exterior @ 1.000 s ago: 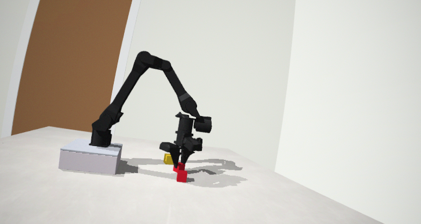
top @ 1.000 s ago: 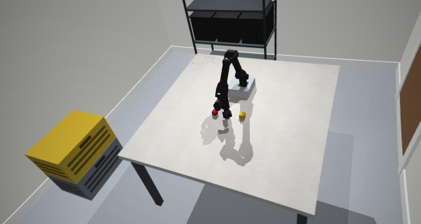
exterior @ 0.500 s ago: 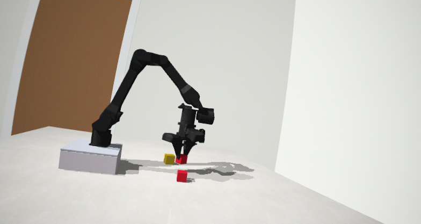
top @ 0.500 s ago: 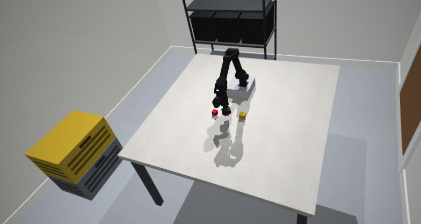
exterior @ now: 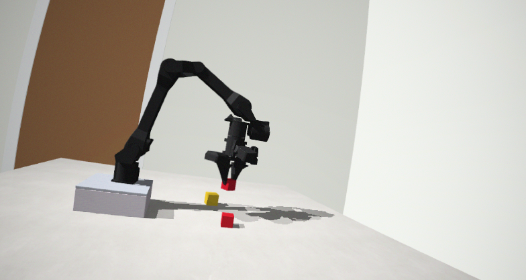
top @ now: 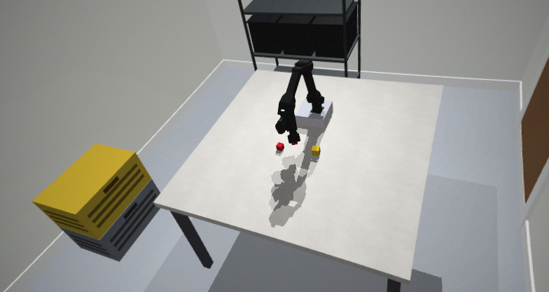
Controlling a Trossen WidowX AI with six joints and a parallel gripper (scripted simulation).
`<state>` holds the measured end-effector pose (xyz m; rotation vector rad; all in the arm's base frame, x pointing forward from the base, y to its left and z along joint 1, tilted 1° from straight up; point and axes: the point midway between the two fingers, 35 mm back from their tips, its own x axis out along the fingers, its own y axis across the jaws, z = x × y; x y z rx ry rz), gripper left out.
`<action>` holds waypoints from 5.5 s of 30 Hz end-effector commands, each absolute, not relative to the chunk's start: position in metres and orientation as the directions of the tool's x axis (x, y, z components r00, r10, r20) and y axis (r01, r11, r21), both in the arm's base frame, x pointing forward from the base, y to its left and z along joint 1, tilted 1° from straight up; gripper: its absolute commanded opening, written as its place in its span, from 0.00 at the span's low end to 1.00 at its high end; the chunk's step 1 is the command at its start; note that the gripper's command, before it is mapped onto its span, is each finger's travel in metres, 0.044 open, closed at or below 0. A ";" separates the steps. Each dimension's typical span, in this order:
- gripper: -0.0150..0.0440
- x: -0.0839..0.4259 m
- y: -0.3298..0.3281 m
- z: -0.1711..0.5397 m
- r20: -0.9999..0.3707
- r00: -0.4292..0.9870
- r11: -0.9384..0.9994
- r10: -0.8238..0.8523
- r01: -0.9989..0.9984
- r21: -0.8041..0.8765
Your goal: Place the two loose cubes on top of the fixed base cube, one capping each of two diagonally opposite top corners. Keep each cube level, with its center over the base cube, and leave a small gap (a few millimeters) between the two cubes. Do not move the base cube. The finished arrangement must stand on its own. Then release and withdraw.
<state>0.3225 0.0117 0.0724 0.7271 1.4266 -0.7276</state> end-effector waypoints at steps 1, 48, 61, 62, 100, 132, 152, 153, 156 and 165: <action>0.43 0.321 0.011 0.086 -1.000 0.022 0.596 -0.012 0.803 0.010; 0.43 0.269 0.125 0.057 -1.000 0.017 0.862 -0.002 0.507 0.007; 0.43 0.266 0.128 0.052 -1.000 0.017 0.870 -0.002 0.494 0.007; 0.43 0.266 0.128 0.050 -1.000 0.017 0.870 -0.002 0.494 0.007; 0.60 0.266 0.128 0.028 -1.000 0.017 0.869 -0.002 0.494 0.007; 0.70 0.284 0.100 0.063 -1.000 0.018 0.974 -0.001 0.226 0.003; 0.70 0.318 0.013 0.080 -1.000 0.027 0.849 0.001 -0.527 -0.014; 0.70 0.319 0.009 0.081 -1.000 0.028 0.828 0.001 -0.560 -0.015; 0.70 0.321 -0.005 0.083 -1.000 0.029 0.755 -0.001 -0.655 -0.019; 0.70 0.324 -0.046 0.091 -1.000 0.027 0.467 -0.009 -0.884 -0.028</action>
